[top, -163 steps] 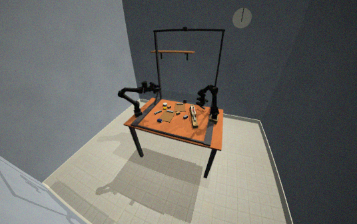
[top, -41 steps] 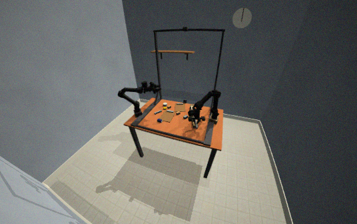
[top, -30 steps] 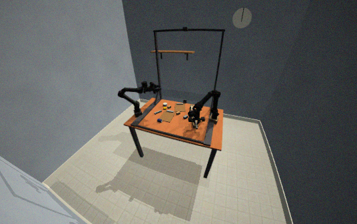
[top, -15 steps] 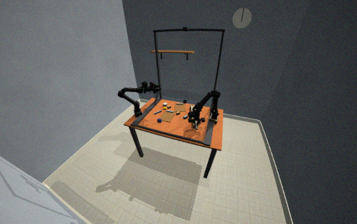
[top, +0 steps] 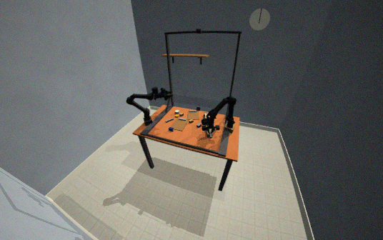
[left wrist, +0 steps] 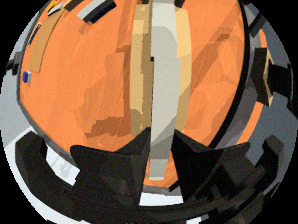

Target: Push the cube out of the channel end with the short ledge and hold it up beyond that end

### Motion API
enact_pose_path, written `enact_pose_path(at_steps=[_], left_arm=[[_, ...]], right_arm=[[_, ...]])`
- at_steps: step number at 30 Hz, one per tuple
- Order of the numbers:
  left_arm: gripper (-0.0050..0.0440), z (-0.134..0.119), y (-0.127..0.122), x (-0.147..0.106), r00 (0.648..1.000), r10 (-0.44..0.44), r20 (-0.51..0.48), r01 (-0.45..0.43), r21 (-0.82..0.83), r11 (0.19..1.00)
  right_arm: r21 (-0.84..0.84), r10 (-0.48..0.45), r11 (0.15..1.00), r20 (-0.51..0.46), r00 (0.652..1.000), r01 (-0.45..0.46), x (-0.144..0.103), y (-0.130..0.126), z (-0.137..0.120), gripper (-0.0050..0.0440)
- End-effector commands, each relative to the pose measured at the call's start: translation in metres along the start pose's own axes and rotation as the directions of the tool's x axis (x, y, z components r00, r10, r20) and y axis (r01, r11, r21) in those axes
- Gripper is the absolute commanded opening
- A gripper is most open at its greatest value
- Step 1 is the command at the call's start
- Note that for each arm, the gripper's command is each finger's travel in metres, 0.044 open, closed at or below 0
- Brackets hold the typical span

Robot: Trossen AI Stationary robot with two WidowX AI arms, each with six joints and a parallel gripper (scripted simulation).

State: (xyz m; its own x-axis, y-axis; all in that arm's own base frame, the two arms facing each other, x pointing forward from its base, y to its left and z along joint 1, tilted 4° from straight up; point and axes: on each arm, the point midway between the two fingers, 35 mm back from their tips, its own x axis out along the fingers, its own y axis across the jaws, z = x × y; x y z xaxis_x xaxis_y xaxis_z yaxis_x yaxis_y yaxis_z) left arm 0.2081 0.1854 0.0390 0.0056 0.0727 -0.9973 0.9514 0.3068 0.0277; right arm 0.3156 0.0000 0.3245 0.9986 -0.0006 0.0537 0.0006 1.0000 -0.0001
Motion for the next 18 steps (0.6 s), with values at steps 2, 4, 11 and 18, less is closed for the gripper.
enact_pose_path(at_steps=[2, 4, 11, 18], left_arm=[[0.0, 0.002, 0.004, -0.008, 1.0, 0.029, -0.013, -0.029, -0.002, 1.0], [0.0, 0.006, 0.004, -0.008, 0.999, 0.03, -0.012, -0.03, -0.003, 1.0], [0.0, 0.016, 0.004, -0.008, 0.999, 0.033, -0.011, -0.033, -0.003, 0.999], [0.0, 0.022, 0.004, -0.009, 0.999, 0.034, -0.011, -0.034, -0.003, 0.999]], right_arm=[[0.006, -0.002, 1.0, 0.017, 1.0, 0.002, -0.001, 0.0, 0.006, 0.04], [0.006, -0.002, 1.0, 0.017, 1.0, 0.002, -0.001, 0.0, 0.006, 0.04], [0.006, -0.002, 1.0, 0.017, 1.0, 0.002, -0.001, 0.0, 0.006, 0.04], [0.006, -0.002, 1.0, 0.017, 1.0, 0.002, -0.001, 0.0, 0.006, 0.04]])
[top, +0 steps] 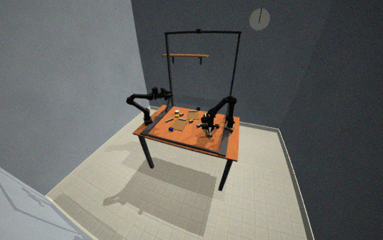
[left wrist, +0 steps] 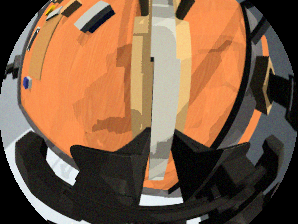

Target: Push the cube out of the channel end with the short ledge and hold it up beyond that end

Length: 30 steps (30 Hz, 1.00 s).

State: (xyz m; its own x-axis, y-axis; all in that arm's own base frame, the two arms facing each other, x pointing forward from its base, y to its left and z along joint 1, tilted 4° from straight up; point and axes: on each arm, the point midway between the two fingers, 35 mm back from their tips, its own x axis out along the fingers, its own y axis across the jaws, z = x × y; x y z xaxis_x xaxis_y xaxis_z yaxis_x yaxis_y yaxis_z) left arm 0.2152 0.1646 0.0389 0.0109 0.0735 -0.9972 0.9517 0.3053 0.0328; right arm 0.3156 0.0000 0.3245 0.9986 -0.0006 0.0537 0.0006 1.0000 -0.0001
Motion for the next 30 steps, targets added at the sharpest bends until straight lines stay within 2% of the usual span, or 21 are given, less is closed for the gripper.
enact_pose_path(at_steps=[1, 30], left_arm=[[0.0, 0.0, 0.004, -0.007, 1.0, 0.029, -0.012, -0.029, -0.004, 1.0], [0.0, 0.039, 0.004, -0.006, 1.0, 0.028, -0.009, -0.028, -0.004, 1.0]], right_arm=[[0.006, -0.002, 1.0, 0.017, 1.0, 0.002, -0.001, 0.0, 0.006, 0.04], [0.006, -0.002, 1.0, 0.017, 1.0, 0.002, -0.001, 0.0, 0.006, 0.04]])
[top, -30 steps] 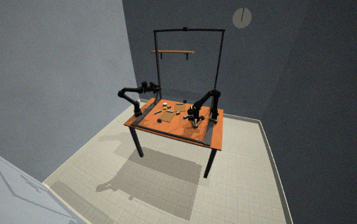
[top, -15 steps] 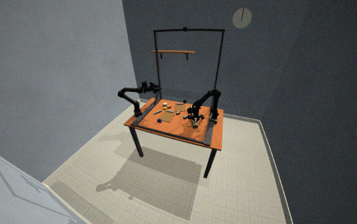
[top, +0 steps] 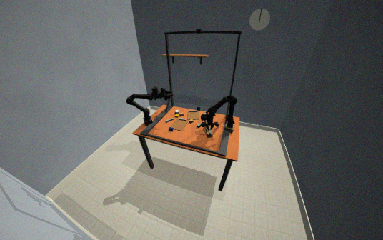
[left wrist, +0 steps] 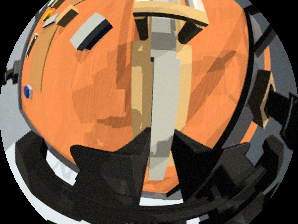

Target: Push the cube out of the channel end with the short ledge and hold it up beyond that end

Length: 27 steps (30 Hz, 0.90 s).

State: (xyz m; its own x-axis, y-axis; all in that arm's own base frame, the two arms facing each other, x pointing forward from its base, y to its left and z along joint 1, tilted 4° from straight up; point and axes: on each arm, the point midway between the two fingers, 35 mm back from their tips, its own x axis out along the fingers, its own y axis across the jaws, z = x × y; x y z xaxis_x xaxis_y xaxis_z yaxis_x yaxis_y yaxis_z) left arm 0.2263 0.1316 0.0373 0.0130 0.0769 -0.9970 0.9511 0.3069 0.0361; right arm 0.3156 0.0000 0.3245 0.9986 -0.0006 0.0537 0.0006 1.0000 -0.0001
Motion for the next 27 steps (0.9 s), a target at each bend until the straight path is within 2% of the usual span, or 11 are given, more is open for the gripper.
enact_pose_path(at_steps=[1, 27], left_arm=[[0.0, 0.005, 0.004, -0.005, 1.0, 0.025, -0.006, -0.025, -0.002, 1.0], [0.0, 0.035, 0.004, -0.005, 1.0, 0.025, -0.003, -0.025, -0.002, 1.0]], right_arm=[[0.006, -0.002, 1.0, 0.017, 1.0, 0.002, -0.001, 0.0, 0.006, 0.04], [0.006, -0.002, 1.0, 0.017, 1.0, 0.002, -0.001, 0.0, 0.006, 0.04]])
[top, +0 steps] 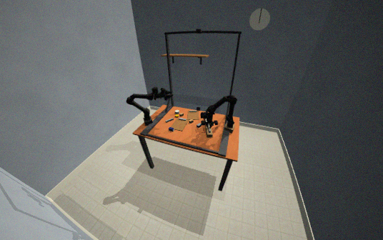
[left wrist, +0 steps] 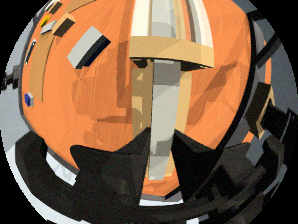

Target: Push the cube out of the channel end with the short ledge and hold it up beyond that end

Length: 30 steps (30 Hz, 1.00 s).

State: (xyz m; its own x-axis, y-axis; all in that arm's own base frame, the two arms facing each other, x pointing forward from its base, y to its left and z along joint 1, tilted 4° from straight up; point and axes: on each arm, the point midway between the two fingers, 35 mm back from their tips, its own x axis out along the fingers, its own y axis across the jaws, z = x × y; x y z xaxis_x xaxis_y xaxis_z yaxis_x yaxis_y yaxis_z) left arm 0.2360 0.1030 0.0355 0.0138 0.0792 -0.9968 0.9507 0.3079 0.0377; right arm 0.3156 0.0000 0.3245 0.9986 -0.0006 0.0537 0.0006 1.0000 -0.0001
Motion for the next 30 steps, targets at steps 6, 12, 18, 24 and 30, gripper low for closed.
enact_pose_path(at_steps=[6, 12, 18, 24, 30], left_arm=[[0.0, 0.013, 0.004, -0.005, 1.0, 0.023, -0.001, -0.023, -0.001, 1.0], [0.0, 0.017, 0.004, -0.005, 1.0, 0.023, -0.001, -0.023, -0.001, 1.0], [0.0, 0.021, 0.004, -0.004, 1.0, 0.021, 0.0, -0.021, -0.003, 1.0], [0.0, 0.026, 0.004, -0.004, 1.0, 0.02, 0.001, -0.02, -0.001, 1.0], [0.0157, 0.025, 0.004, -0.004, 1.0, 0.02, 0.001, -0.02, -0.002, 1.0]], right_arm=[[0.006, -0.002, 1.0, 0.017, 1.0, 0.002, -0.001, 0.0, 0.006, 0.04], [0.006, -0.002, 1.0, 0.017, 1.0, 0.002, -0.001, 0.0, 0.006, 0.04], [0.006, -0.002, 1.0, 0.017, 1.0, 0.002, -0.001, 0.0, 0.006, 0.04], [0.006, -0.002, 1.0, 0.017, 1.0, 0.002, -0.001, 0.0, 0.006, 0.04], [0.006, -0.002, 1.0, 0.017, 1.0, 0.002, -0.001, 0.0, 0.006, 0.04]])
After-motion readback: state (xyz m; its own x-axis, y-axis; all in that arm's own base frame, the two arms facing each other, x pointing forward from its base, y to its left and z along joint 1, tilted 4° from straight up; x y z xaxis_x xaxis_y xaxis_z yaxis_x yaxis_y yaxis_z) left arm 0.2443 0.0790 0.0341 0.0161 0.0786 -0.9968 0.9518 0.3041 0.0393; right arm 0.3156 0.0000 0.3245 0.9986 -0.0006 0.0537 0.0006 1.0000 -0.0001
